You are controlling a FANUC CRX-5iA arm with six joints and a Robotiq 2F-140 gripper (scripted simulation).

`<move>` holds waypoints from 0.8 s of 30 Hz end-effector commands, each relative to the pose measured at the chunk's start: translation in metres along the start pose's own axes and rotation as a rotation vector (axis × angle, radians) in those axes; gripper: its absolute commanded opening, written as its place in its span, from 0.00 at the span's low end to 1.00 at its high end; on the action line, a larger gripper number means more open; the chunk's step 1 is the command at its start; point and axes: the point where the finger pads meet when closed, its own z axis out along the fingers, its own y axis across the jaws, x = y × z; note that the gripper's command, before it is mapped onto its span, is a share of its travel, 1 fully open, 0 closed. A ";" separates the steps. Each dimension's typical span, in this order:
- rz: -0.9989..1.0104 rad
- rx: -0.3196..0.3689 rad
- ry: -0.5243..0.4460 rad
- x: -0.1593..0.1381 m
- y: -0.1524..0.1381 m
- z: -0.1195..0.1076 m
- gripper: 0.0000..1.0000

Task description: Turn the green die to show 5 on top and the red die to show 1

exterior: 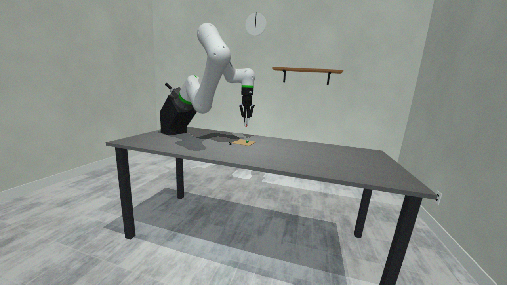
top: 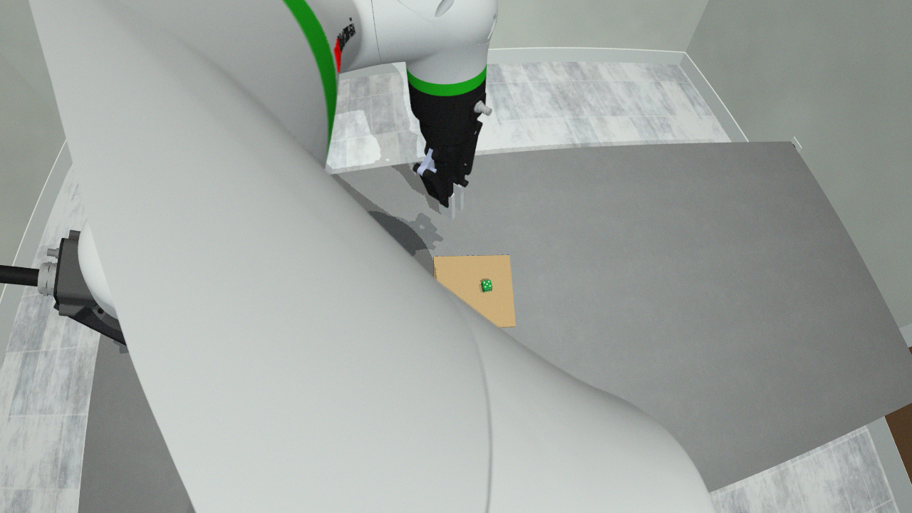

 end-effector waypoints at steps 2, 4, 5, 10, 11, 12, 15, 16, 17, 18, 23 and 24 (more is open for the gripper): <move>-0.089 0.019 0.009 -0.001 0.031 0.014 0.07; -0.089 0.017 -0.014 0.000 0.031 0.014 0.07; -0.089 0.017 -0.014 0.000 0.031 0.014 0.07; -0.091 -0.005 -0.159 0.004 0.034 0.014 0.07; -0.091 -0.008 -0.211 0.004 0.033 0.014 0.07; -0.091 -0.009 -0.223 0.005 0.033 0.014 0.07; -0.092 -0.011 -0.297 0.006 0.033 0.015 0.07; -0.092 -0.012 -0.328 0.007 0.033 0.015 0.07; -0.092 -0.013 -0.353 0.008 0.033 0.015 0.07; -0.093 -0.016 -0.379 0.008 0.033 0.015 0.07; -0.093 -0.016 -0.455 0.010 0.032 0.017 0.07; -0.094 -0.022 -0.532 0.013 0.032 0.017 0.07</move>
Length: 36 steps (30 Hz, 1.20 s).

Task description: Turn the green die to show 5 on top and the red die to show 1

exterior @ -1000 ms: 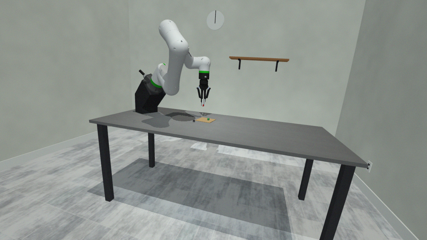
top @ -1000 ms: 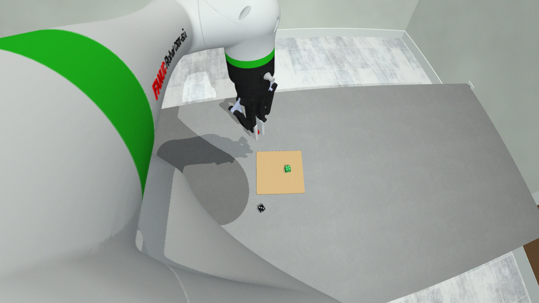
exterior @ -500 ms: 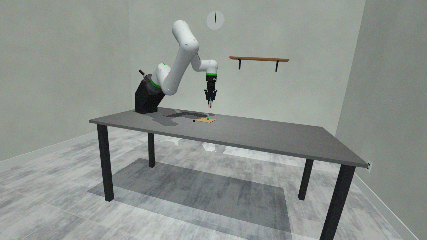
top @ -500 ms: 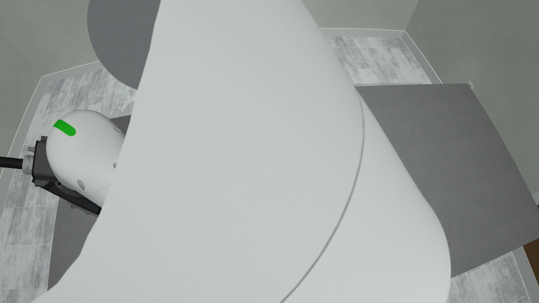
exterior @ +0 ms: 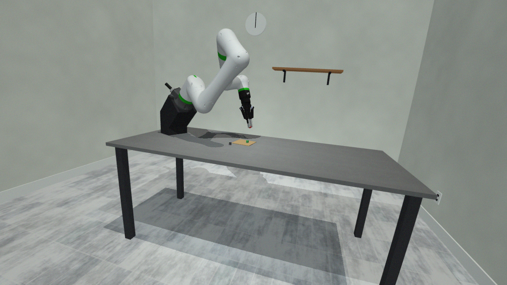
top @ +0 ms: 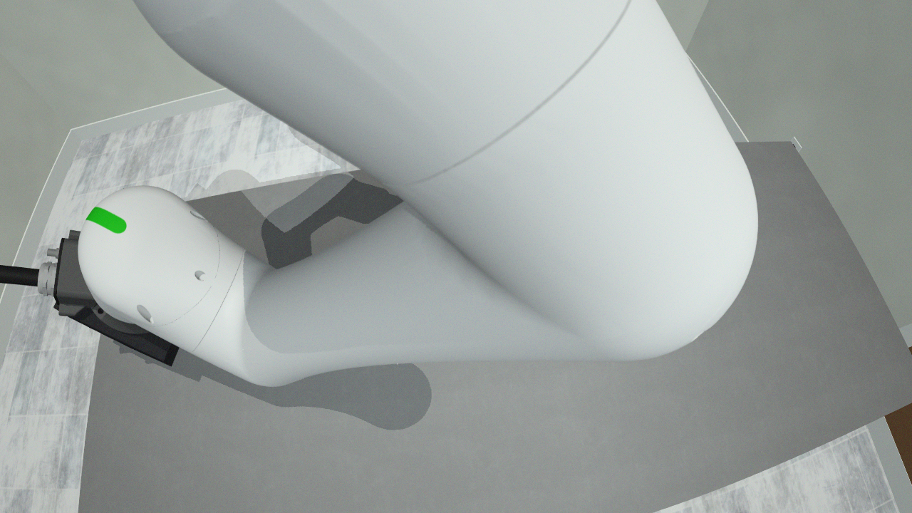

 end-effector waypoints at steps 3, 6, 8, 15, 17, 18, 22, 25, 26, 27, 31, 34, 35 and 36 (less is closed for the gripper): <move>0.004 0.017 -0.213 0.006 -0.004 0.003 0.07; 0.002 0.016 -0.283 0.008 -0.003 0.002 0.07; 0.001 0.019 -0.348 0.010 -0.004 0.003 0.07; -0.003 0.020 -0.501 0.015 -0.004 0.002 0.07; -0.004 0.020 -0.517 0.015 -0.004 0.002 0.07; -0.005 0.020 -0.562 0.017 -0.004 0.002 0.07; -0.007 0.021 -0.665 0.020 -0.004 0.002 0.07; -0.008 0.020 -0.677 0.021 -0.004 0.002 0.07; -0.008 0.020 -0.677 0.021 -0.004 0.002 0.07; -0.007 0.021 -0.677 0.021 -0.004 0.002 0.07; -0.006 0.025 -0.677 0.022 -0.005 0.004 0.07; -0.004 0.028 -0.677 0.022 -0.005 0.005 0.07; -0.004 0.030 -0.677 0.023 -0.005 0.007 0.07; -0.004 0.030 -0.677 0.024 -0.005 0.009 0.07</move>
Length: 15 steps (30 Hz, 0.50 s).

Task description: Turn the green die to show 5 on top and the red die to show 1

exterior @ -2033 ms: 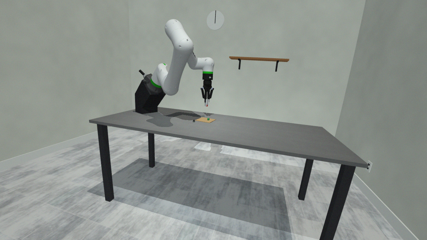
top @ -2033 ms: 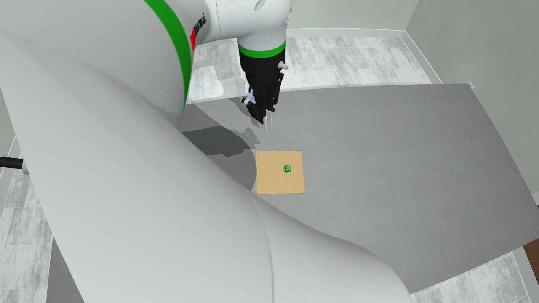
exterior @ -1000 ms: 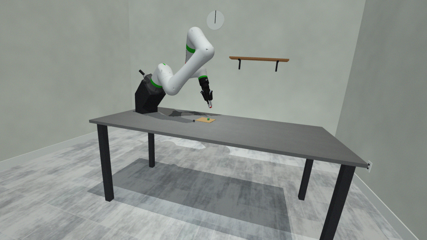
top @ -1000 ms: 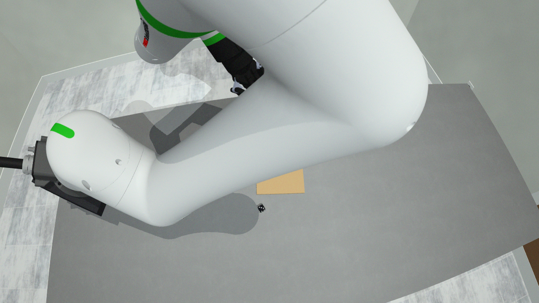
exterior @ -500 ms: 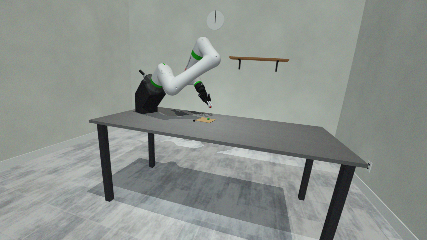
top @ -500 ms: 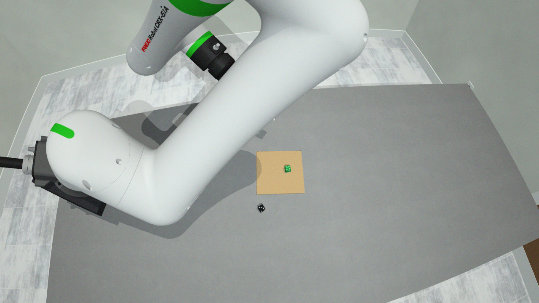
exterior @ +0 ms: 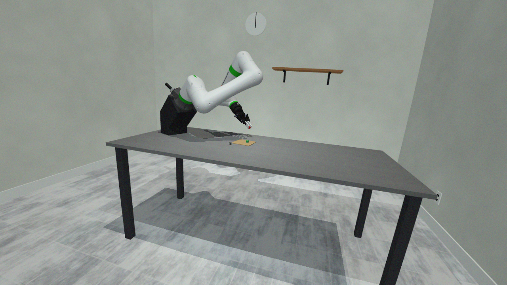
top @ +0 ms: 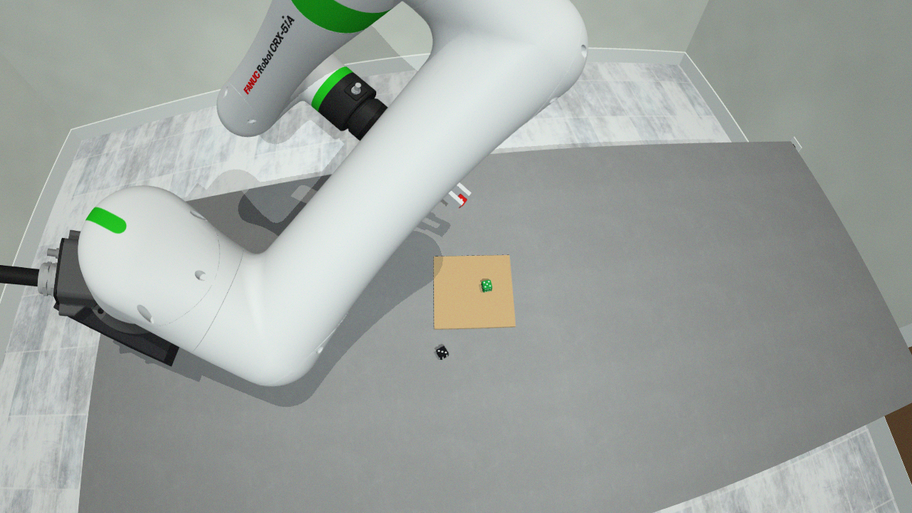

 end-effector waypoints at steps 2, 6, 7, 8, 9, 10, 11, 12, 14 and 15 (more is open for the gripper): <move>0.001 0.003 0.000 0.008 0.000 0.004 0.07; 0.001 0.003 0.000 0.020 0.000 0.011 0.07; 0.001 0.003 0.000 0.024 0.000 0.013 0.07; 0.001 0.003 0.000 0.027 0.000 0.014 0.07; 0.001 0.003 0.000 0.031 0.000 0.016 0.07; 0.001 0.003 0.000 0.034 0.000 0.018 0.07; 0.001 0.003 0.000 0.038 0.000 0.020 0.07; 0.001 0.003 0.000 0.041 0.000 0.022 0.07; 0.001 0.003 0.000 0.041 0.000 0.022 0.07; 0.001 0.003 0.000 0.045 0.000 0.024 0.07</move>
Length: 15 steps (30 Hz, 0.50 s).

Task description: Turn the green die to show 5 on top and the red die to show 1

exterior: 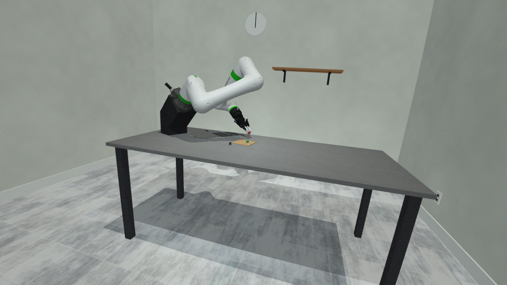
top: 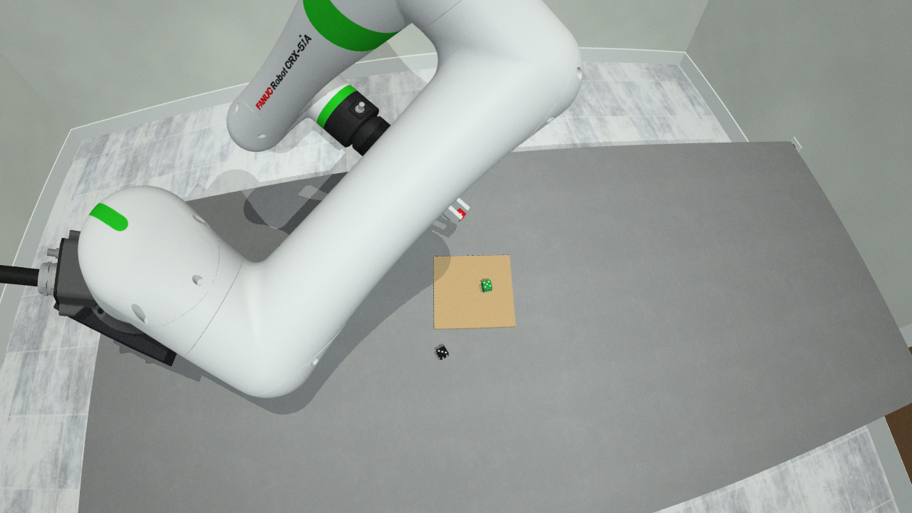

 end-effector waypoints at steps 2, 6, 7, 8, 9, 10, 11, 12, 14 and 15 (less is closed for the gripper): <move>0.000 0.000 -0.001 0.012 0.001 0.007 0.07; 0.000 0.000 -0.001 0.022 0.001 0.012 0.07; 0.000 0.000 -0.001 0.023 0.001 0.013 0.07; 0.000 0.000 -0.001 0.025 0.001 0.013 0.07; 0.000 0.000 -0.001 0.026 0.001 0.014 0.07; 0.000 0.000 -0.001 0.026 0.001 0.014 0.07; 0.000 0.000 -0.001 0.027 0.001 0.015 0.07; 0.000 0.000 -0.001 0.027 0.001 0.015 0.07; 0.000 0.000 -0.001 0.027 0.001 0.015 0.07; 0.000 0.000 -0.001 0.027 0.001 0.015 0.07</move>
